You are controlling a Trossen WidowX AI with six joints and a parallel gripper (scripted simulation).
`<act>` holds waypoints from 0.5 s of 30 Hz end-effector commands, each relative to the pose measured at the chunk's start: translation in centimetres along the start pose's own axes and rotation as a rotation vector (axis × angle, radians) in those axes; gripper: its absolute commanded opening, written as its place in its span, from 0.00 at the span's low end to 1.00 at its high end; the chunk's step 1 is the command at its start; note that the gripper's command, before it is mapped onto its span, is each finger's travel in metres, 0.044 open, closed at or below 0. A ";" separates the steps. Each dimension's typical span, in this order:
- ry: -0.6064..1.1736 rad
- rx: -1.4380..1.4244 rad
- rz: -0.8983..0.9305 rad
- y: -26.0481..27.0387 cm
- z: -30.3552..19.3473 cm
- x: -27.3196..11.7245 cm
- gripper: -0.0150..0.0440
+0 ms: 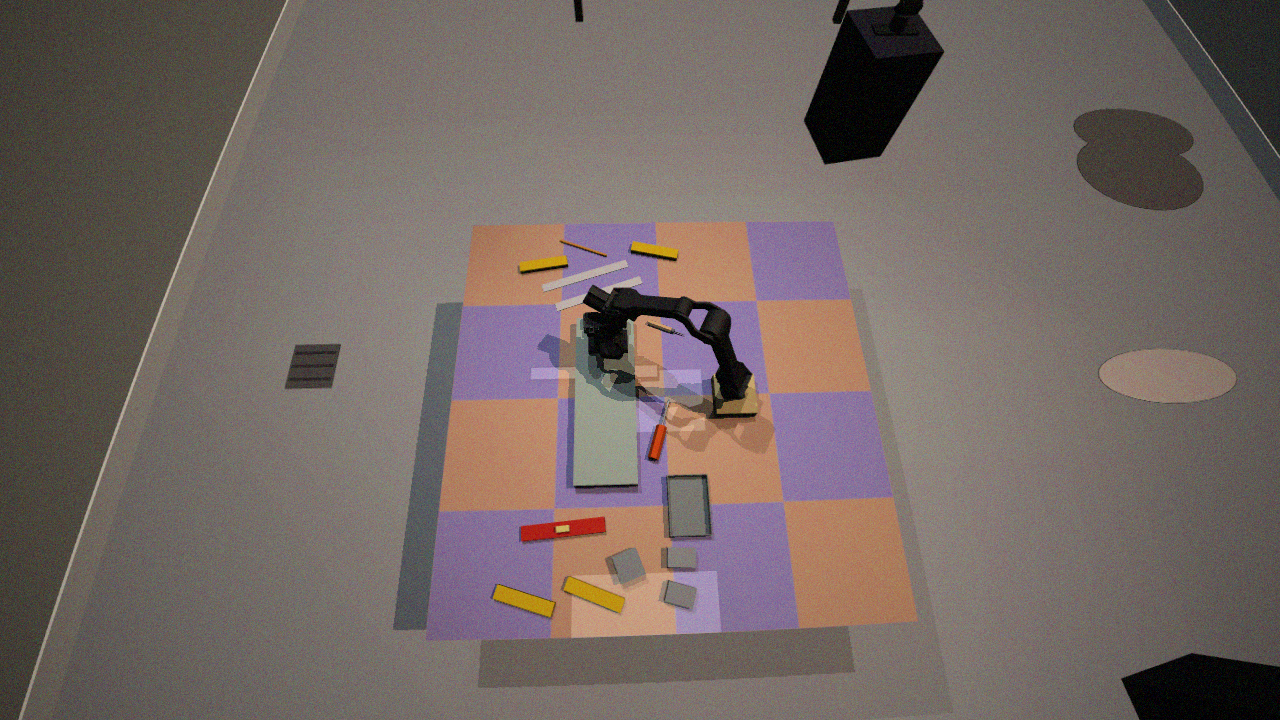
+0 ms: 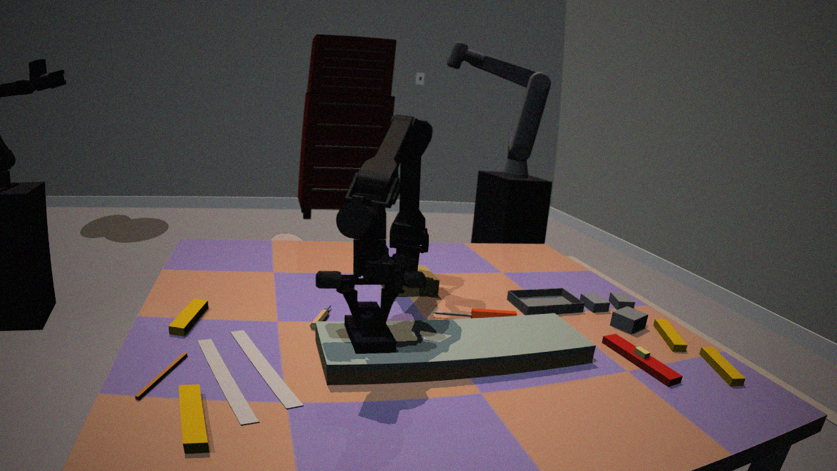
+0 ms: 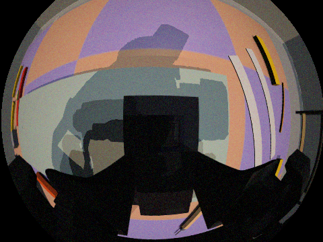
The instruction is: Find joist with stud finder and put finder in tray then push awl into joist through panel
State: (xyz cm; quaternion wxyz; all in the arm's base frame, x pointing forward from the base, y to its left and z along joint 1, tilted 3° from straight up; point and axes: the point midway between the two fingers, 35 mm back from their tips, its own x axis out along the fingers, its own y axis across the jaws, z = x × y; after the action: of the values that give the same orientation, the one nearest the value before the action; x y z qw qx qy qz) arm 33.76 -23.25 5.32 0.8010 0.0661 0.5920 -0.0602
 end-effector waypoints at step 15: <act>0.000 0.003 -0.005 -2.4 0.0 -0.1 0.25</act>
State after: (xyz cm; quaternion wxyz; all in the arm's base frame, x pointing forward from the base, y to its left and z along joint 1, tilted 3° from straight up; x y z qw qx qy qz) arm 33.28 -25.67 5.26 0.8007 0.0652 0.5922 -0.0632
